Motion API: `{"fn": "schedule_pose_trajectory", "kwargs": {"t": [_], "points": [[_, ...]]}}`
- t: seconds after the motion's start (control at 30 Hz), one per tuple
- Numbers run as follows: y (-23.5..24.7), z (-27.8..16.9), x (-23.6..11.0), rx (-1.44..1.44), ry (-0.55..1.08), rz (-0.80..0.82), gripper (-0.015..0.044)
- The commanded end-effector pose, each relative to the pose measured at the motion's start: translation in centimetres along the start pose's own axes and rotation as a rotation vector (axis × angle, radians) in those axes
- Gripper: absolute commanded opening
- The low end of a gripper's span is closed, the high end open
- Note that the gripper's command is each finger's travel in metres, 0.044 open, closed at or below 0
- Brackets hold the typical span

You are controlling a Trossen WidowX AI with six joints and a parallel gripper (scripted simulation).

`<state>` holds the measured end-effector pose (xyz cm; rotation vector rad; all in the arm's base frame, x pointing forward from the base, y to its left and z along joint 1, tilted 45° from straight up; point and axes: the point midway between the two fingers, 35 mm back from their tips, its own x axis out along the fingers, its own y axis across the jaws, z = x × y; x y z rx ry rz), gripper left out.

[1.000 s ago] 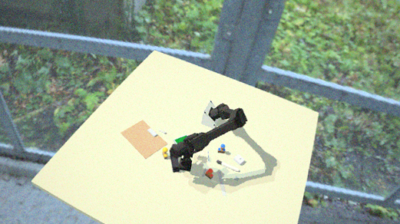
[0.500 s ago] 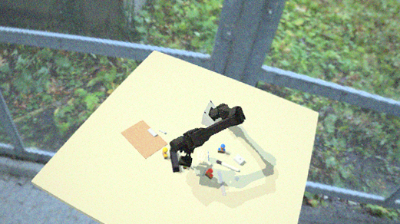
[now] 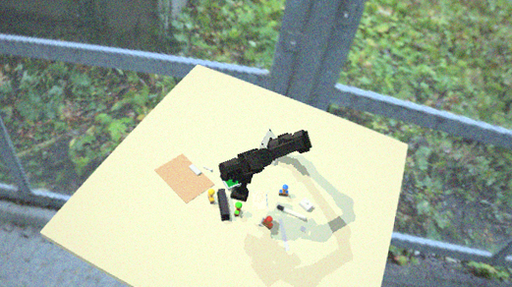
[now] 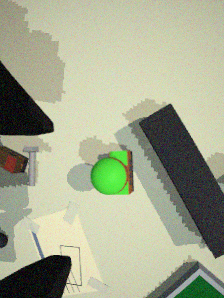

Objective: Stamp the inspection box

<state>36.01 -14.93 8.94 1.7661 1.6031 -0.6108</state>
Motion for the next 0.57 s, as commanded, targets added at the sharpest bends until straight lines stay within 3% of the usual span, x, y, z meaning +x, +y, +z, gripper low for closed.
{"fn": "schedule_pose_trajectory", "kwargs": {"t": [0.0,0.53], "points": [[0.03,0.05,-0.24,-0.007,-0.005,0.000,0.0270],[0.04,0.01,-0.18,-0.001,-0.002,0.002,0.0270]]}}
